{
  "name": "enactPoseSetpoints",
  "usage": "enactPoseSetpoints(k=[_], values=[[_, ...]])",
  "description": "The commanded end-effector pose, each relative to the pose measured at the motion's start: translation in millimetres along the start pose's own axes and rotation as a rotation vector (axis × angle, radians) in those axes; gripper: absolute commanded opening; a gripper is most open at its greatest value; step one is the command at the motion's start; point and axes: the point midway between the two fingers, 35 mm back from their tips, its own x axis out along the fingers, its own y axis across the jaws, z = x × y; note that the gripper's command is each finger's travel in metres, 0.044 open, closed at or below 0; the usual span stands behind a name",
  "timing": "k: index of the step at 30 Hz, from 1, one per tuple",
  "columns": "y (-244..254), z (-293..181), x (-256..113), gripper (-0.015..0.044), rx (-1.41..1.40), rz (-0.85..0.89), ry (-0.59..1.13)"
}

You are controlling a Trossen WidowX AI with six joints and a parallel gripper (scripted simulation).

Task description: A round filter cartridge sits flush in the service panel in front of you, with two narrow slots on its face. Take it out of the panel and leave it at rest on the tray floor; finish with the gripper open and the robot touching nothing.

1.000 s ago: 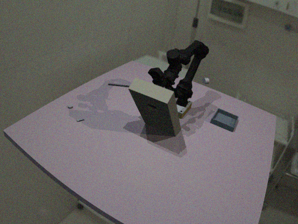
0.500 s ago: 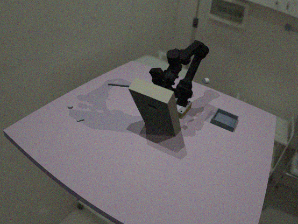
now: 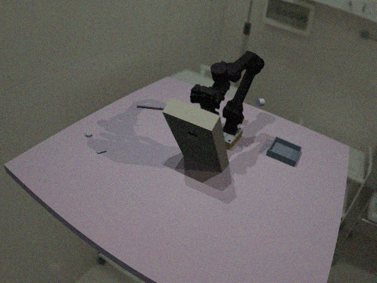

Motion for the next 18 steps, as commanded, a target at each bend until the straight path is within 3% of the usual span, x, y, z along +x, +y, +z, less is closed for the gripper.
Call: enactPoseSetpoints(k=[1,18], values=[[0.7,1.0,6.2,0.0000,-0.133,-0.001,-0.003],[0.7,1.0,5.7,0.0000,-0.727,-0.002,-0.003]])
